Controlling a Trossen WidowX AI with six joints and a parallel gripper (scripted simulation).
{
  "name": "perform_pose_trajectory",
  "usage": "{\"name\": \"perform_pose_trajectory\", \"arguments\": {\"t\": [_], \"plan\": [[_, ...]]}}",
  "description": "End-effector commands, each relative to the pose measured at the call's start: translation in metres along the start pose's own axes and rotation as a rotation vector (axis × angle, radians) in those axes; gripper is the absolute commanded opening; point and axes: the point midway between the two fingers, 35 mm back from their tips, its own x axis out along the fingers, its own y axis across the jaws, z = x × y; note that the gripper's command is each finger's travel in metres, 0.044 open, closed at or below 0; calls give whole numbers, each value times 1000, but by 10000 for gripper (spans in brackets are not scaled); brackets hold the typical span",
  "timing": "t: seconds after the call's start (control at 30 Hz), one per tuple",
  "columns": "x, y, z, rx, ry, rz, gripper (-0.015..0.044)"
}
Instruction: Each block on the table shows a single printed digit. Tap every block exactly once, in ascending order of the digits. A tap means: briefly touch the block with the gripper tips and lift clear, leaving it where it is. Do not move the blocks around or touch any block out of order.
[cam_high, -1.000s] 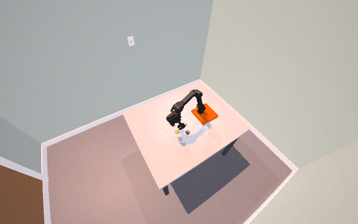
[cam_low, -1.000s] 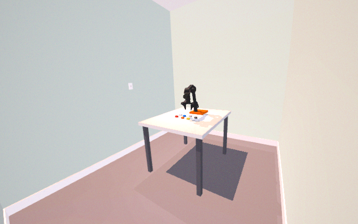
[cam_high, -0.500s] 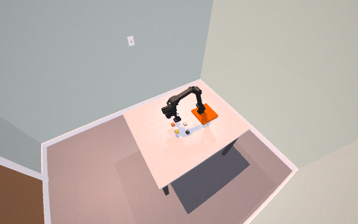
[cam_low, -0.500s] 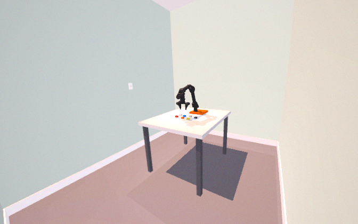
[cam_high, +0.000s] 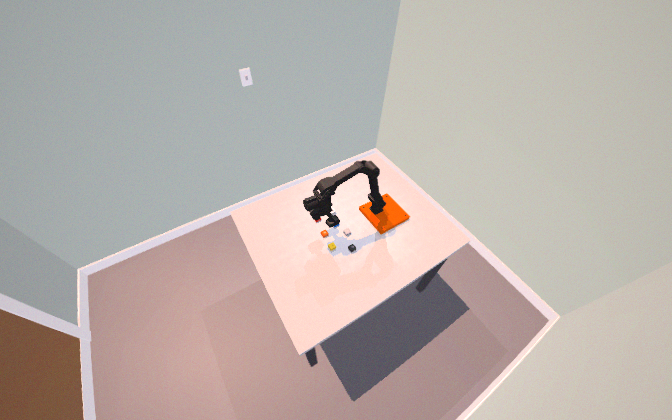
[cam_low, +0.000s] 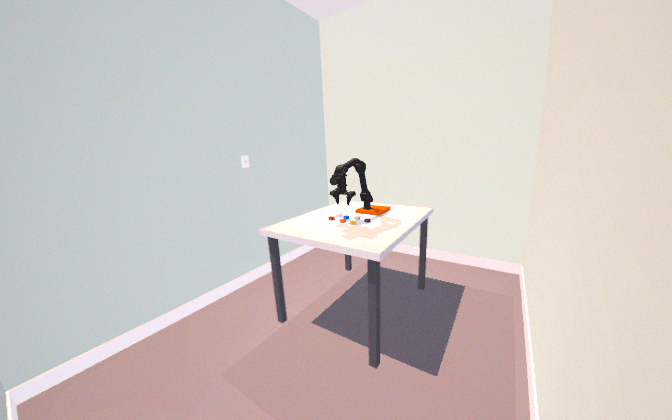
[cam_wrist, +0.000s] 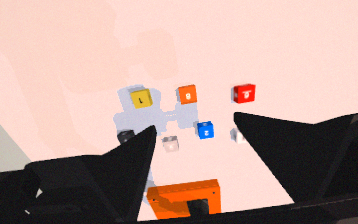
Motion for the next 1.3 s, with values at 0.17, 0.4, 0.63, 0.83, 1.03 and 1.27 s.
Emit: {"name": "perform_pose_trajectory", "arguments": {"t": [0.17, 0.4, 0.63, 0.83, 1.03, 1.27], "plan": [[-2, 0, 0, -4, -8, 2, 400], [-1, -71, -5, -8, 0, -21, 400], [-2, -107, -9, -4, -7, -9, 400], [-2, -107, -9, -4, -7, -9, 400], [-2, -107, -9, -4, -7, -9, 400], [-2, -107, -9, -4, -7, -9, 400]]}}
